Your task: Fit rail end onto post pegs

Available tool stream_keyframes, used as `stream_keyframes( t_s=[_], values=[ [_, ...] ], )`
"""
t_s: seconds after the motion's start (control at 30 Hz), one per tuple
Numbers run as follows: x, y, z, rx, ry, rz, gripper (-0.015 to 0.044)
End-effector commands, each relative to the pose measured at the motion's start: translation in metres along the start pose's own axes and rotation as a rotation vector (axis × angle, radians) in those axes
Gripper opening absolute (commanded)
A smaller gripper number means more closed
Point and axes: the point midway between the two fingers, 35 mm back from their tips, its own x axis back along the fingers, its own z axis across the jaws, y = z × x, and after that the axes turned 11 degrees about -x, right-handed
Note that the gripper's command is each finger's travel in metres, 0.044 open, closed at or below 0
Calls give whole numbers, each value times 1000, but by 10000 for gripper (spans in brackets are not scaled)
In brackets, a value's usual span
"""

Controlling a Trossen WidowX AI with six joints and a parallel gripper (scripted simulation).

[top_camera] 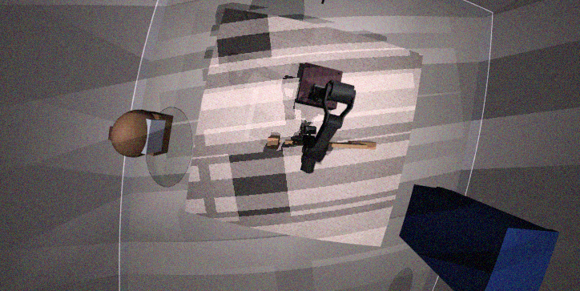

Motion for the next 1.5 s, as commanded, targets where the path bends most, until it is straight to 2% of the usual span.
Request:
stream_keyframes(
  t_s=[0.0,1.47],
  values=[
    [2,-2,-3,1,-8,-1,0],
    [2,-15,-6,1,-8,0,0]
  ],
)
